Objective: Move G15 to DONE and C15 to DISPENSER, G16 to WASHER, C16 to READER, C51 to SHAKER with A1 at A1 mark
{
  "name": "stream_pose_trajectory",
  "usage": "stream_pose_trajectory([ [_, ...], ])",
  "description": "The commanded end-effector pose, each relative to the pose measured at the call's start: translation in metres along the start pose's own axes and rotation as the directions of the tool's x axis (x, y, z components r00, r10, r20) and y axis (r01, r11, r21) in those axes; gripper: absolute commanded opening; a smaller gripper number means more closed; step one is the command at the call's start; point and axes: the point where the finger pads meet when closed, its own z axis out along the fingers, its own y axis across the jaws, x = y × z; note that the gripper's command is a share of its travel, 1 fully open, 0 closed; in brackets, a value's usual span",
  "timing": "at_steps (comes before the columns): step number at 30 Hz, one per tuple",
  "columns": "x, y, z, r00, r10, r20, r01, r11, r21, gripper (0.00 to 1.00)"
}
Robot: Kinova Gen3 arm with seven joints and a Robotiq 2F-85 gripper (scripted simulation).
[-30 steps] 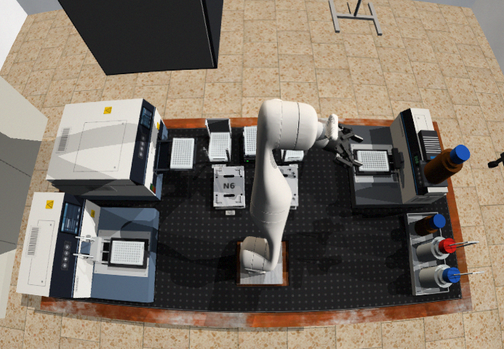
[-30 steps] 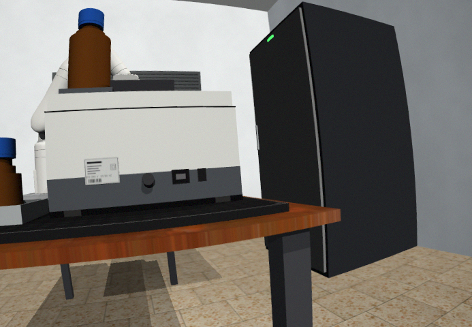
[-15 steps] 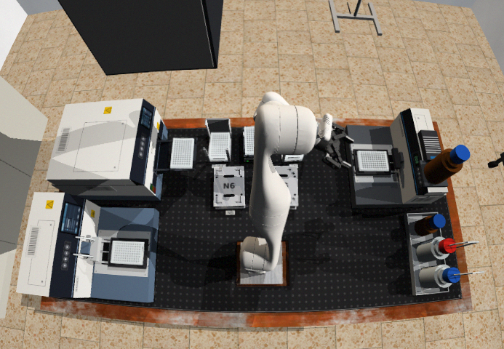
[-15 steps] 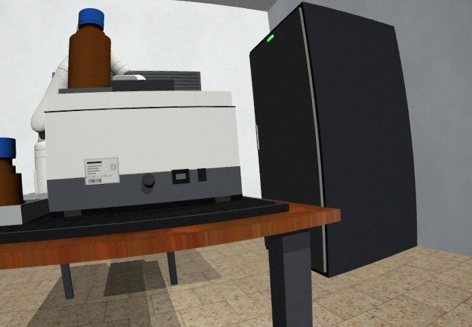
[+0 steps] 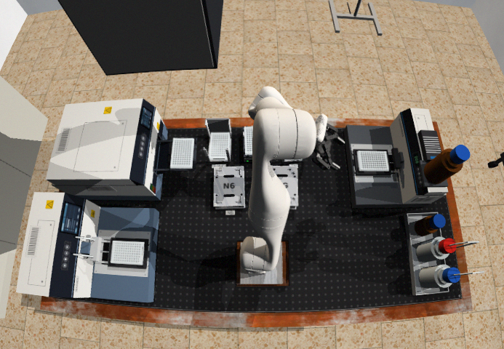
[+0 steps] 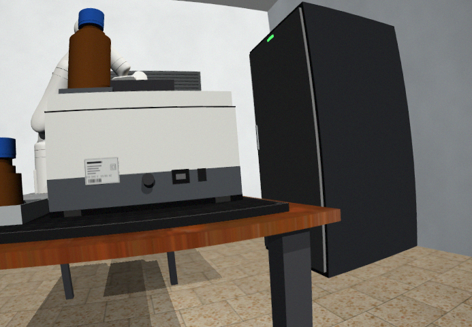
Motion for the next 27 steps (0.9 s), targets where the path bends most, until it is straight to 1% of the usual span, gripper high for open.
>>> stream_pose_trajectory([
  [1, -0.004, 0.002, -0.004, 1.000, 0.013, 0.021, -0.013, 1.000, -0.006, 1.00],
  [2, -0.004, 0.002, -0.004, 1.000, 0.013, 0.021, -0.013, 1.000, -0.006, 1.00],
  [17, -0.031, 0.015, -0.028, 0.986, 0.087, 0.145, -0.081, 0.995, -0.051, 1.00],
  [19, -0.031, 0.015, -0.028, 0.986, 0.087, 0.145, -0.081, 0.995, -0.051, 1.00],
  [27, -0.046, 0.022, -0.040, 0.970, 0.128, 0.209, -0.114, 0.990, -0.077, 1.00],
])
